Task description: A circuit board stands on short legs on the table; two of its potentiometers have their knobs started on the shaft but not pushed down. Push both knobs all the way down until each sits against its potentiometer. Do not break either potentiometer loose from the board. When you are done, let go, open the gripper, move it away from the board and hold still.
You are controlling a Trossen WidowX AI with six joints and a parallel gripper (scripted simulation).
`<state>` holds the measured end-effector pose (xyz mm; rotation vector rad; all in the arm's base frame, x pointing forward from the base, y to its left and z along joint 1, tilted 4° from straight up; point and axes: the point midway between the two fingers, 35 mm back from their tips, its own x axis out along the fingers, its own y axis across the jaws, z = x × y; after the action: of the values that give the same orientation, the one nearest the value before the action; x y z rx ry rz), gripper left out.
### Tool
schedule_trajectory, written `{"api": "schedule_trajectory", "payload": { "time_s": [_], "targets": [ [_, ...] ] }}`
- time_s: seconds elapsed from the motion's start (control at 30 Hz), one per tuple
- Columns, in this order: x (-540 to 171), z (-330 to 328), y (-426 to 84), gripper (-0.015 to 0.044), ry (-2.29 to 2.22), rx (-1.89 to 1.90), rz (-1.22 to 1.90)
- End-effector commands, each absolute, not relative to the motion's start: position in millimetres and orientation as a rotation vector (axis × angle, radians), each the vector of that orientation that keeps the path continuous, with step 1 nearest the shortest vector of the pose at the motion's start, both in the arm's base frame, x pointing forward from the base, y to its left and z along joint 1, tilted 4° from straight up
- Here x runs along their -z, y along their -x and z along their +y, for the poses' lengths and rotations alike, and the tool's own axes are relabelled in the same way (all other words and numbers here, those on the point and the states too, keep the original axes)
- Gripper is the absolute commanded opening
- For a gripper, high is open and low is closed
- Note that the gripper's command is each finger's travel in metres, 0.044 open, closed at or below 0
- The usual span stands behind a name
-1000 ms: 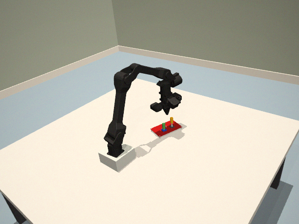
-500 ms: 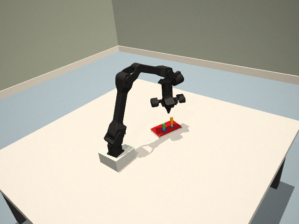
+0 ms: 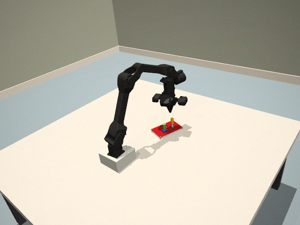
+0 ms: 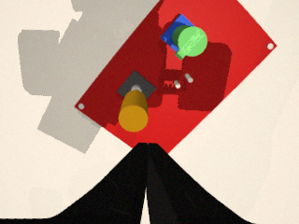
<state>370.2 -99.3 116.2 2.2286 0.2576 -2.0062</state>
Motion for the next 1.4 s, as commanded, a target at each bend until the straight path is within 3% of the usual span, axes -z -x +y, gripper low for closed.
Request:
{"api": "schedule_trajectory", "payload": {
  "time_s": [0.0,0.37,1.37],
  "targets": [
    [-117,-102,-372,0.0,-2.3,2.097,0.112],
    [-122,-106,-375,0.0,-2.469,2.283,-0.295],
    [-81,-105,-378,0.0,-2.47,2.285,-0.294]
  ]
}}
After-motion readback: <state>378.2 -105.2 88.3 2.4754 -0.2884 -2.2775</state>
